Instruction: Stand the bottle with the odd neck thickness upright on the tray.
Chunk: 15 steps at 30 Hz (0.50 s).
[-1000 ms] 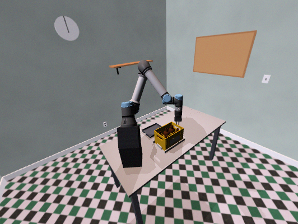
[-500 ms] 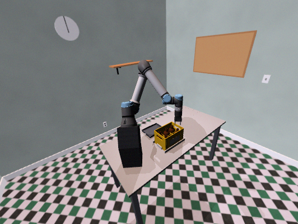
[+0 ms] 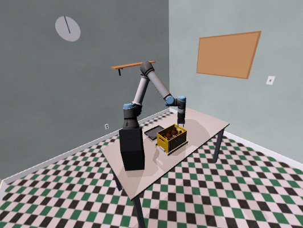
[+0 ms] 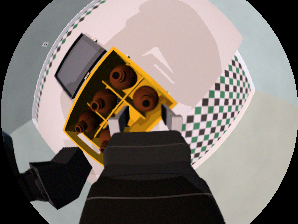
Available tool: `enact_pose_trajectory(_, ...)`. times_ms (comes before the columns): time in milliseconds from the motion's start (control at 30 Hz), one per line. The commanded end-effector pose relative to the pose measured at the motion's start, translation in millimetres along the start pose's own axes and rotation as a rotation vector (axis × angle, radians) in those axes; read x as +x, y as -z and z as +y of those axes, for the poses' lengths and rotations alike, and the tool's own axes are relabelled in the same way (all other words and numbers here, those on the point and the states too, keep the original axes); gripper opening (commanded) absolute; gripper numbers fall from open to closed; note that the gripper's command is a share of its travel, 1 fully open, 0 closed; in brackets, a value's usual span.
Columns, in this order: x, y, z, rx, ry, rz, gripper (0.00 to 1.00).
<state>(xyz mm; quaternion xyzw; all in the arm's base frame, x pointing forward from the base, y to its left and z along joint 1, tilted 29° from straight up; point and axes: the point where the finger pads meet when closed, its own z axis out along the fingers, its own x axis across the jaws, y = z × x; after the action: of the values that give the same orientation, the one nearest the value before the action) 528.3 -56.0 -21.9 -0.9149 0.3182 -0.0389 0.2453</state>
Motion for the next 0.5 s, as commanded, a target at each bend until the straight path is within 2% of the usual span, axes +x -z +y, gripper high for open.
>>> enact_pose_trajectory(0, 0.5, 0.5, -0.1, 0.0, 0.0, 0.001, 1.0)
enact_pose_trajectory(467, 0.7, -4.9, -0.1, 0.0, 0.0, 0.001, 1.0)
